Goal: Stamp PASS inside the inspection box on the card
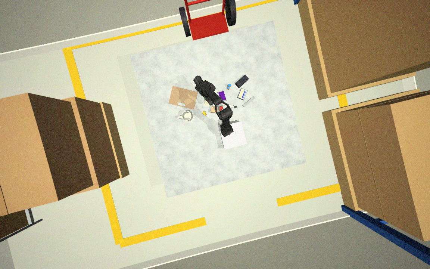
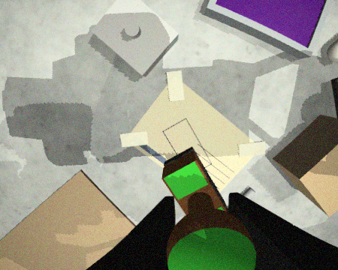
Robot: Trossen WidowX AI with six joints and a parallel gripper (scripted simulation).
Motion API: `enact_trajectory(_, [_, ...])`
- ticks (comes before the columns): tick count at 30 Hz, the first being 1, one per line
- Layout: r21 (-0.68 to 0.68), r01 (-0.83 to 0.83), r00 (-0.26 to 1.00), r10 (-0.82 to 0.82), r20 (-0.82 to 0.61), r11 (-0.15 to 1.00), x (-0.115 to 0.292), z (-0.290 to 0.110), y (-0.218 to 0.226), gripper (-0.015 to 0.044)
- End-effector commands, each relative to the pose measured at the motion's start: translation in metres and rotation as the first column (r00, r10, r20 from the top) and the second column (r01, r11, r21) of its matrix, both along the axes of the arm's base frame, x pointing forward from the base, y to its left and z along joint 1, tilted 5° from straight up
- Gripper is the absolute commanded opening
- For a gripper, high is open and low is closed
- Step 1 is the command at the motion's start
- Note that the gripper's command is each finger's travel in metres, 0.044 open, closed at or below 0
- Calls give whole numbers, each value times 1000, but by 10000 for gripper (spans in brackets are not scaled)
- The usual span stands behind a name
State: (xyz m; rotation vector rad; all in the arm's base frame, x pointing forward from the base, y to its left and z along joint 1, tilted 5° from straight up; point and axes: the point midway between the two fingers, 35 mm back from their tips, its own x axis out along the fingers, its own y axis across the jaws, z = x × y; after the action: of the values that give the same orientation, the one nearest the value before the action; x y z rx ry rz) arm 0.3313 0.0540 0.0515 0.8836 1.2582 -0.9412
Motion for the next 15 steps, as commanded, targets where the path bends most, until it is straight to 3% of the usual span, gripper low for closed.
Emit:
enact_trajectory(1, [-3, 5, 1000, -5, 3, 1000, 0, 4, -4, 0])
enact_trajectory(15, [-3, 5, 1000, -5, -1, 1000, -12, 7, -81, 0])
